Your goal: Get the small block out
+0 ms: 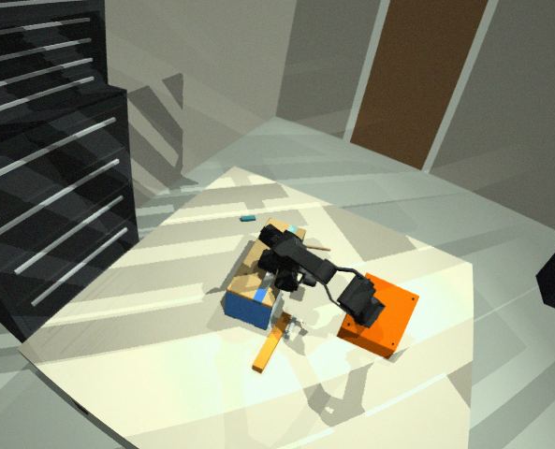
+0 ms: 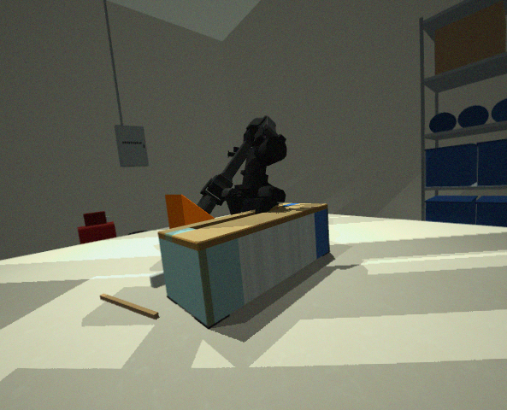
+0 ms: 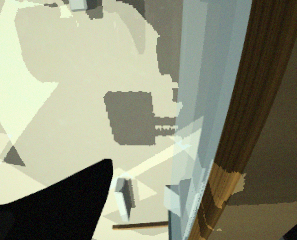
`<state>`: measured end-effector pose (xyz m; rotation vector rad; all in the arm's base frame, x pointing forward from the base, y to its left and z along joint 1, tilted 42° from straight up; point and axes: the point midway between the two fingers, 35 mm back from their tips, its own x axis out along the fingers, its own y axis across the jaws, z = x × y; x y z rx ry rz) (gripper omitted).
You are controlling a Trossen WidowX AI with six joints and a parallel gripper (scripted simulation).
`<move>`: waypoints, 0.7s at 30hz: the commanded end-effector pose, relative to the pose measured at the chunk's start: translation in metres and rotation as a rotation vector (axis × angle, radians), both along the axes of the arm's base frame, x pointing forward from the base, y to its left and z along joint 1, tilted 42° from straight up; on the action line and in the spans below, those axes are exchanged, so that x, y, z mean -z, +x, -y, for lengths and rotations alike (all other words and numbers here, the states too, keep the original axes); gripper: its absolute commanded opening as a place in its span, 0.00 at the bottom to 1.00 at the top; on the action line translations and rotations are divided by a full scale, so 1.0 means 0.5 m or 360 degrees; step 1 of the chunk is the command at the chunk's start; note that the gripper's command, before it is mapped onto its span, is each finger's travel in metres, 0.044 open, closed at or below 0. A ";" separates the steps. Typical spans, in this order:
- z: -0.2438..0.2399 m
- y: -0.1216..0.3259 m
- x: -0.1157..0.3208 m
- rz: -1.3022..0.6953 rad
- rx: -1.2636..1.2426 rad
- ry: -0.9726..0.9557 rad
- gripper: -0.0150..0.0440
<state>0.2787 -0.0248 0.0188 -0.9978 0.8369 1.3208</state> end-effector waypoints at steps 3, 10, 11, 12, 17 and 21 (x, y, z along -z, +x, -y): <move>0.014 0.002 0.012 0.0002 -0.0002 -0.0001 0.93; 0.035 0.004 0.031 0.0001 -0.0002 -0.0002 0.93; 0.038 0.004 0.034 0.0001 -0.0002 -0.0002 0.93; 0.041 0.005 0.036 0.0001 -0.0002 -0.0002 0.93; 0.055 0.006 0.048 0.0001 -0.0002 -0.0003 0.93; 0.066 0.007 0.058 0.0001 -0.0002 -0.0004 0.93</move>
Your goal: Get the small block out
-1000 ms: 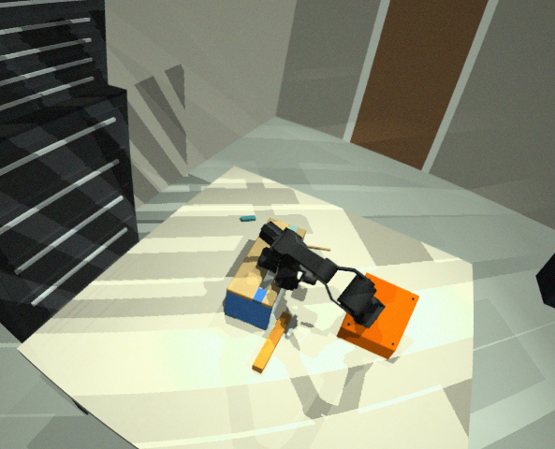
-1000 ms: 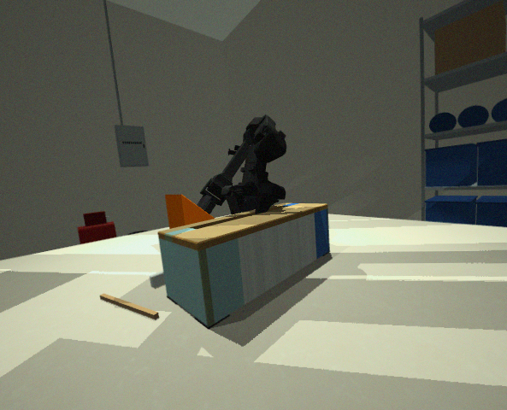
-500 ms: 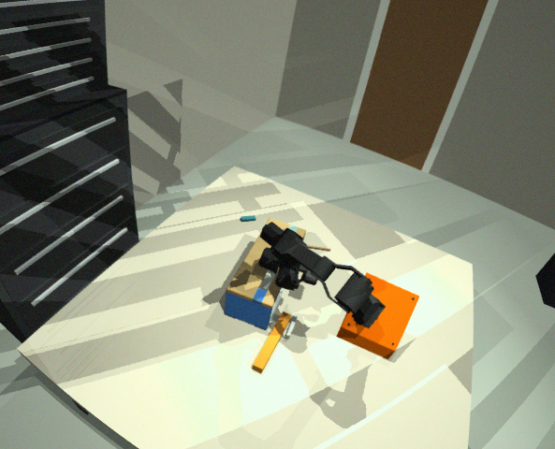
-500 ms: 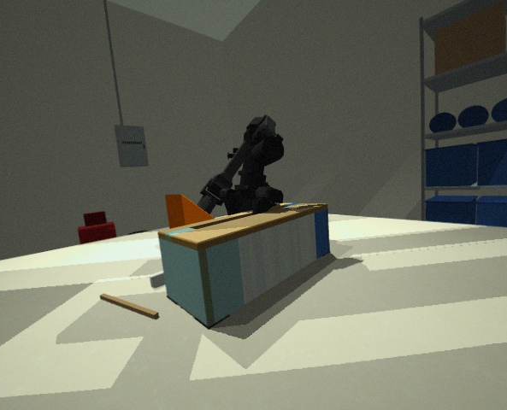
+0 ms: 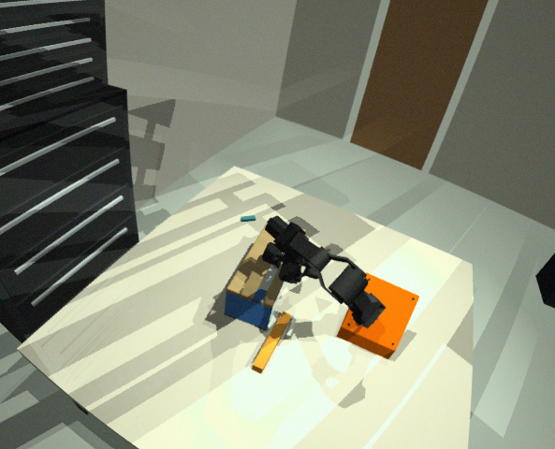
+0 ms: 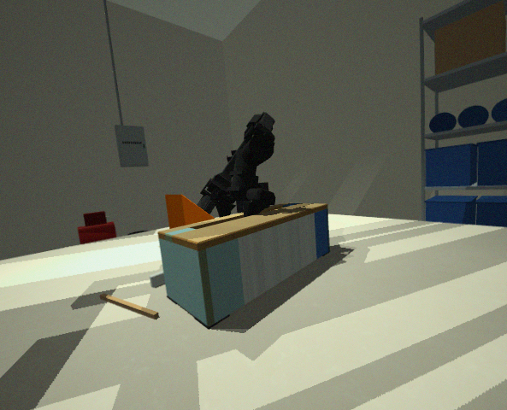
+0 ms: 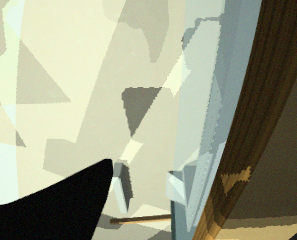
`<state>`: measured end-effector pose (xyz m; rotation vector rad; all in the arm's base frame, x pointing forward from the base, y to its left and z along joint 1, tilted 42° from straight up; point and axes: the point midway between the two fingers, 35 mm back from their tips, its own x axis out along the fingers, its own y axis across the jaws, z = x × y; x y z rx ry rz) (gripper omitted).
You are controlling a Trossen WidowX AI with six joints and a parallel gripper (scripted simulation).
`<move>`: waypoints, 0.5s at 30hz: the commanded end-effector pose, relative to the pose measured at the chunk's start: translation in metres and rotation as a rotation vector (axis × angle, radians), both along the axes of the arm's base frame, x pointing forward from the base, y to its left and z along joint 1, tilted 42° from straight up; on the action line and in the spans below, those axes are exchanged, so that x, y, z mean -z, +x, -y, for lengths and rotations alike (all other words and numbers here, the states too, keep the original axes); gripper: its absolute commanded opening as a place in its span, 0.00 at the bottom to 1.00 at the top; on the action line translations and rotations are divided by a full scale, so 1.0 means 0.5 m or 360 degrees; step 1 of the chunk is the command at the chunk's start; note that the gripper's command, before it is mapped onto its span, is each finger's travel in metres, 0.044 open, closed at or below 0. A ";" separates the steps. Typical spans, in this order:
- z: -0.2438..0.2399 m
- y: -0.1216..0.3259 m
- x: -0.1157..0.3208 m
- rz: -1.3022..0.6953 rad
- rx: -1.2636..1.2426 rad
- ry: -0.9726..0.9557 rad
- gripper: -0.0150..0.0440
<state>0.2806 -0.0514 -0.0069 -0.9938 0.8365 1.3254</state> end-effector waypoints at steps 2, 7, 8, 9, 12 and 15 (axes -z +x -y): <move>0.018 0.004 0.012 0.0007 0.0001 -0.0009 0.93; 0.032 0.006 0.024 0.0008 0.0001 -0.0010 0.93; 0.035 0.006 0.026 0.0008 0.0001 -0.0010 0.93; 0.038 0.006 0.028 0.0008 0.0001 -0.0010 0.93; 0.046 0.007 0.036 0.0008 0.0001 -0.0011 0.93; 0.054 0.008 0.043 0.0008 0.0001 -0.0011 0.93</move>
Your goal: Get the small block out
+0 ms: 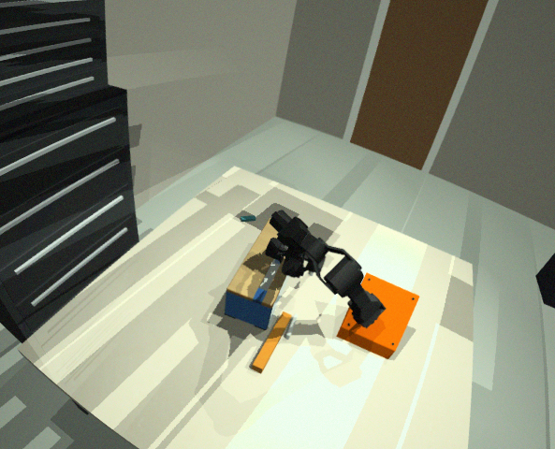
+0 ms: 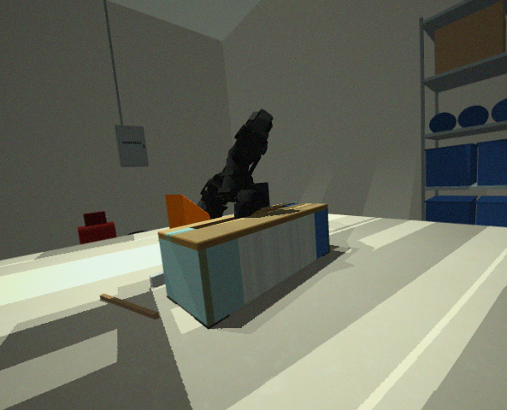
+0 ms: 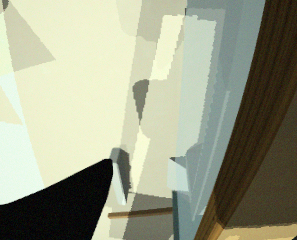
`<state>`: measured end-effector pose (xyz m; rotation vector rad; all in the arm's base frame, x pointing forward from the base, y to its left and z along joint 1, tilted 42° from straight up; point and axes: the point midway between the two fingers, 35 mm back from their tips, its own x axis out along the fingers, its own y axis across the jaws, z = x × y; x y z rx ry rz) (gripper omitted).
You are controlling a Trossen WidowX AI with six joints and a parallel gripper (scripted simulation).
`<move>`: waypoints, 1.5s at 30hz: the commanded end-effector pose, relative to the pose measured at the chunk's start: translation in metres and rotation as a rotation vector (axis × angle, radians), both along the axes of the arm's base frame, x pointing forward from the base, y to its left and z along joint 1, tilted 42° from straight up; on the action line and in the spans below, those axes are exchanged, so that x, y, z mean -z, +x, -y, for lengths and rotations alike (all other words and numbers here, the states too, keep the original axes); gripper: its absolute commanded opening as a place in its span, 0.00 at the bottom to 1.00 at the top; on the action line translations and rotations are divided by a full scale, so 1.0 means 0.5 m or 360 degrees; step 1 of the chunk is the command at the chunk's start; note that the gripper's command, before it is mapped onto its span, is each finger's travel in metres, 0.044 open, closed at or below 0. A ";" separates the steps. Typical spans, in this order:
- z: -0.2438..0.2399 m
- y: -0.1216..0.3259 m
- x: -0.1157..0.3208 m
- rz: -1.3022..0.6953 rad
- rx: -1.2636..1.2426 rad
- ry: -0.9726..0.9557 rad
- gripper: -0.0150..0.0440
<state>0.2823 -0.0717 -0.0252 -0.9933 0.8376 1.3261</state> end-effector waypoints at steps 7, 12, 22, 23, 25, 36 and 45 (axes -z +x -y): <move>0.032 0.007 0.022 0.0010 0.0001 -0.0012 0.93; 0.021 0.010 0.012 0.0010 0.0001 -0.0011 0.93; 0.017 0.012 0.008 0.0010 0.0001 -0.0011 0.93; 0.019 0.012 0.010 0.0010 0.0001 -0.0011 0.93; 0.022 0.013 0.012 0.0010 0.0001 -0.0011 0.93; 0.038 0.014 0.027 0.0011 0.0001 -0.0012 0.93; 0.052 0.016 0.039 0.0011 0.0001 -0.0013 0.93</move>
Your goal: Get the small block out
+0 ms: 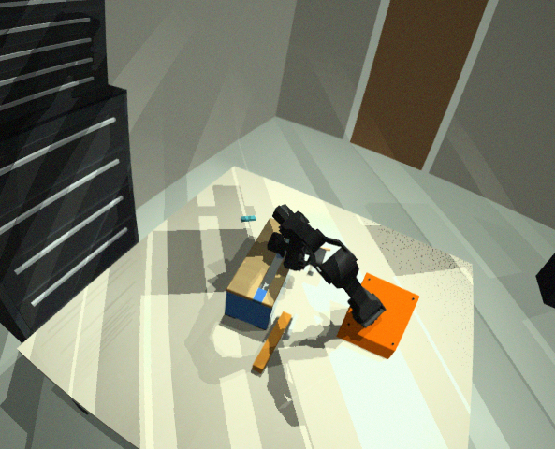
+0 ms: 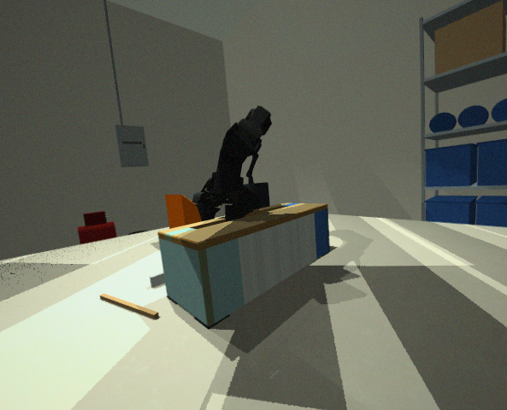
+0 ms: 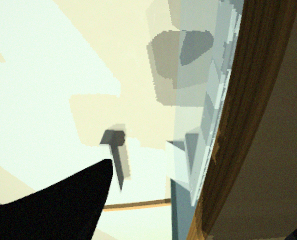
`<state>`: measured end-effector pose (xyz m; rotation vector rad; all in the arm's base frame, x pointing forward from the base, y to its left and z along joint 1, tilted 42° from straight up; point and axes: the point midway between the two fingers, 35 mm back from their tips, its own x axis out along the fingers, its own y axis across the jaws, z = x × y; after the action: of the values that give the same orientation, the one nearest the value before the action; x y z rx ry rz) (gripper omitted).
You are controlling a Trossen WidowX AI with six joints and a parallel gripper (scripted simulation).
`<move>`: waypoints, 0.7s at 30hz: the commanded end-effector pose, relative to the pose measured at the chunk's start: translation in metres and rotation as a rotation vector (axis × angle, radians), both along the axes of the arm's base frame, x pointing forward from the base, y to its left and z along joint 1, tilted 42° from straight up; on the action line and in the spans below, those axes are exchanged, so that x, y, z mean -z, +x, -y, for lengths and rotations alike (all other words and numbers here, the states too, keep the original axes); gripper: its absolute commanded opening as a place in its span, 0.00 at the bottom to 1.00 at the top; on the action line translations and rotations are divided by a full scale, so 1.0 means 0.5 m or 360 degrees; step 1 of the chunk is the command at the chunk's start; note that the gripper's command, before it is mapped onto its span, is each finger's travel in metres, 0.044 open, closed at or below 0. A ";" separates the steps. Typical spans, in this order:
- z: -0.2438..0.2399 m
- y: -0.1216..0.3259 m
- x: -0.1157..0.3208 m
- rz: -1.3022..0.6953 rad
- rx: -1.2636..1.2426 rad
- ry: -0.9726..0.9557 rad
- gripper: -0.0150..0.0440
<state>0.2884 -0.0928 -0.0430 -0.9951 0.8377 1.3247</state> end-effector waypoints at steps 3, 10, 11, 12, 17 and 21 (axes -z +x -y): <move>0.014 0.004 0.007 0.0009 0.0000 -0.0011 0.93; 0.025 0.005 0.016 0.0009 0.0000 -0.0011 0.93; 0.027 0.006 0.018 0.0009 0.0000 -0.0011 0.93; 0.028 0.006 0.019 0.0009 0.0000 -0.0012 0.93; 0.036 0.007 0.025 0.0009 0.0000 -0.0012 0.93; 0.042 0.007 0.031 0.0009 0.0000 -0.0012 0.93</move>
<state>0.2909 -0.1090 -0.0558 -0.9996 0.8367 1.3215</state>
